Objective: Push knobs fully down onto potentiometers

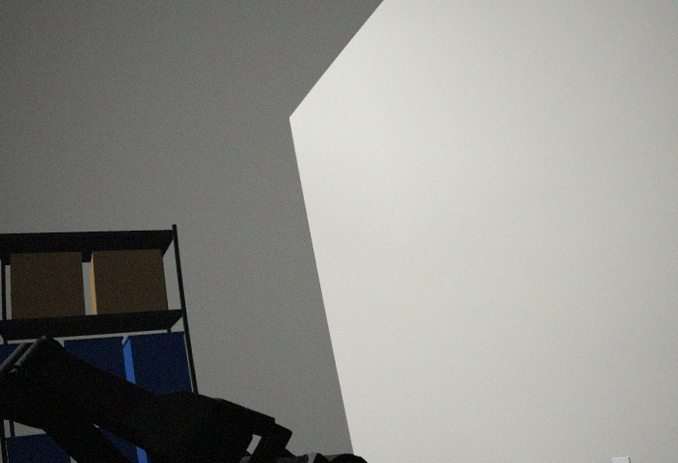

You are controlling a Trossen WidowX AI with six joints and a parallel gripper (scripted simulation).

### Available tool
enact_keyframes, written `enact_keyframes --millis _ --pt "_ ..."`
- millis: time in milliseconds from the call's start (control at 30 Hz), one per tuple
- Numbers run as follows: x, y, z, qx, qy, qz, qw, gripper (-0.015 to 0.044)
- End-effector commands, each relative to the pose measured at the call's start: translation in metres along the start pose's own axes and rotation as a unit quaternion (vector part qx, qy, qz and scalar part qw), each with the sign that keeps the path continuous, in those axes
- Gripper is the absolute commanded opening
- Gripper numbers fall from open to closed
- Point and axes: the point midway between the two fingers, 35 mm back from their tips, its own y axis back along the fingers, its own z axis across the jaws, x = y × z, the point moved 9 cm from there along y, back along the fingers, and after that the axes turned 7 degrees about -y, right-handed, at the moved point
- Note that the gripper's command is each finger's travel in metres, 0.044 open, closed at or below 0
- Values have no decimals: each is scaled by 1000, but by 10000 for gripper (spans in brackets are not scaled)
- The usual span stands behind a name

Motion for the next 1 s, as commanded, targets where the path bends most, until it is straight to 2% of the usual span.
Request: enact_keyframes --millis 0,967 --pt "-2 -11 -1 4 -7 6 1000 0" --pt "-2 -14 -1 4 -7 6 1000 0"
